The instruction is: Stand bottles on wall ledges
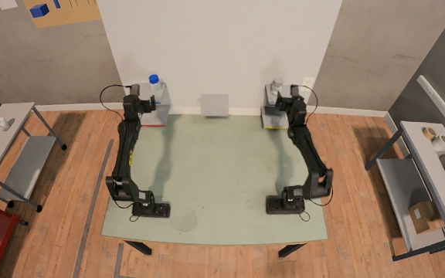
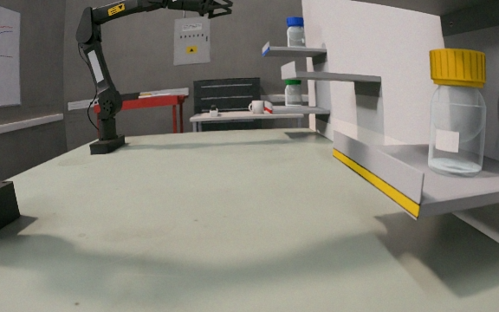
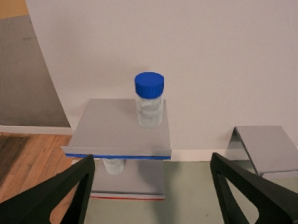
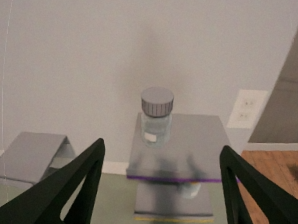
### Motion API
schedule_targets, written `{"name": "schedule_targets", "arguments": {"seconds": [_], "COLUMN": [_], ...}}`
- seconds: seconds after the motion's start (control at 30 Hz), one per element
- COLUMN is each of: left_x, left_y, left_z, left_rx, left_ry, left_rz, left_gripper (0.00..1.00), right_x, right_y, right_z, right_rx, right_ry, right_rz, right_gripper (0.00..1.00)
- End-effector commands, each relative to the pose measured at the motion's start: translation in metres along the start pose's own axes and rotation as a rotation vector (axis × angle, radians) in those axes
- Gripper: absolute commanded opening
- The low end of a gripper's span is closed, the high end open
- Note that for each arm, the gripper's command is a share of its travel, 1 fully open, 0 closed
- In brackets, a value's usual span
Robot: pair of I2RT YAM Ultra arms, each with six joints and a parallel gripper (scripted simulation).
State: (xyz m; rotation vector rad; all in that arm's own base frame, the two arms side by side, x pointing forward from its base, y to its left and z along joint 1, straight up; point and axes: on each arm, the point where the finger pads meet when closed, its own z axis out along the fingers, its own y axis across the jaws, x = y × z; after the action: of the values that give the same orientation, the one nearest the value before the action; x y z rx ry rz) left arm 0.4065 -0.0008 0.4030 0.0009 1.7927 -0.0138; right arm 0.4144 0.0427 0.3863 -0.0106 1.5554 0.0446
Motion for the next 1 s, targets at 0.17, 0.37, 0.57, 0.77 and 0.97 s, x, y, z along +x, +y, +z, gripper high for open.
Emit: {"name": "schedule_targets", "arguments": {"seconds": [0.17, 0.37, 0.57, 0.77, 0.97], "left_x": [-0.009, -0.009, -0.009, -0.009, -0.009], "left_y": [0.001, 0.001, 0.001, 0.001, 0.001], "left_z": [-0.004, -0.004, -0.004, -0.004, -0.004], "left_rx": [-0.001, -0.001, -0.001, -0.001, -0.001], "left_ry": [-0.016, -0.016, -0.016, -0.016, -0.016], "left_rz": [-0.002, -0.002, -0.002, -0.002, -0.002], "left_gripper": [1.00, 1.00, 1.00, 1.00, 1.00], "right_x": [0.013, 0.036, 0.051, 0.047, 0.047], "right_y": [0.002, 0.002, 0.001, 0.001, 0.001], "right_z": [0.063, 0.095, 0.110, 0.108, 0.108], "right_rx": [-0.031, -0.036, -0.036, -0.034, -0.033], "right_ry": [-0.054, -0.033, -0.003, -0.010, -0.010], "right_rz": [-0.018, -0.025, -0.025, -0.024, -0.024], "right_gripper": [0.94, 0.94, 0.94, 0.94, 0.94]}}
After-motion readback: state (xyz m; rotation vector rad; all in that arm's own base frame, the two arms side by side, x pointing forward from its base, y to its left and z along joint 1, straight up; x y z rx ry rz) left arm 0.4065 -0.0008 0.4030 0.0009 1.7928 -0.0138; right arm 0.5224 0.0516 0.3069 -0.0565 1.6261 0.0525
